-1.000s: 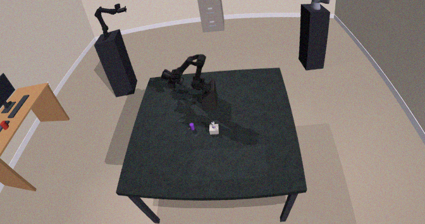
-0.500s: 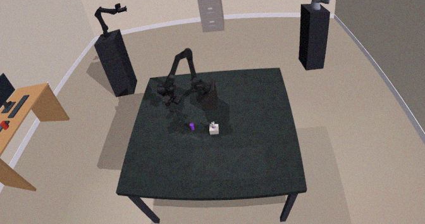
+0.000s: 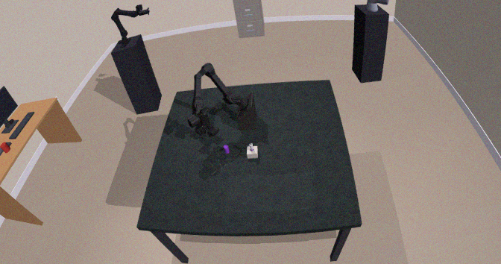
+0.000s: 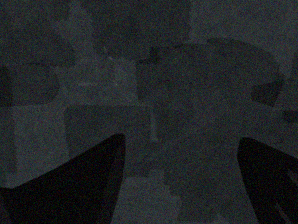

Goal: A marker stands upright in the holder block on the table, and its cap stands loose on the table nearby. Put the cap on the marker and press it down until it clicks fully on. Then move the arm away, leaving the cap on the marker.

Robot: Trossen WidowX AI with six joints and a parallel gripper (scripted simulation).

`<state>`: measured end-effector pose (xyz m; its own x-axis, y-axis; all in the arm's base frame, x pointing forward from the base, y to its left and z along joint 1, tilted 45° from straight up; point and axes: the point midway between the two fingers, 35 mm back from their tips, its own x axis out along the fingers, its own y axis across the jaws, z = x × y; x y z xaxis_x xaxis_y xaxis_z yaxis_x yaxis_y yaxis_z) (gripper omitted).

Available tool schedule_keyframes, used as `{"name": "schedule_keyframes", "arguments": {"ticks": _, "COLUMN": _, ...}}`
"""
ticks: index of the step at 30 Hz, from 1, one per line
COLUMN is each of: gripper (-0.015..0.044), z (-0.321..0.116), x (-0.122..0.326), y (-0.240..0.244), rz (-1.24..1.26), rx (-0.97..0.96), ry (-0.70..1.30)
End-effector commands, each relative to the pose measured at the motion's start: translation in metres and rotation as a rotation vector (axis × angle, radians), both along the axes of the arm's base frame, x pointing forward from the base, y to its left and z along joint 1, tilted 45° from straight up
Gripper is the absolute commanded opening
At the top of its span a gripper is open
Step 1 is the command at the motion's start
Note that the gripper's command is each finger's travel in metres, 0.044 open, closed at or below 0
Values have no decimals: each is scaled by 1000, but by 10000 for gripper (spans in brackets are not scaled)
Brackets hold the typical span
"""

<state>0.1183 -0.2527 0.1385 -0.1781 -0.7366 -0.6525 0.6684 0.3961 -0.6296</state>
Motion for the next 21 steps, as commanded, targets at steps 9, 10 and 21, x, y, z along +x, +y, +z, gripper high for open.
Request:
{"name": "schedule_keyframes", "arguments": {"ticks": 9, "gripper": 249, "z": -47, "x": 109, "y": 92, "rz": -26, "rx": 65, "ry": -107}}
{"name": "schedule_keyframes", "arguments": {"ticks": 10, "gripper": 249, "z": -50, "x": 114, "y": 100, "rz": -27, "rx": 61, "ry": -111}}
{"name": "schedule_keyframes", "arguments": {"ticks": 21, "gripper": 249, "z": -70, "x": 118, "y": 93, "rz": -28, "rx": 57, "ry": -117}}
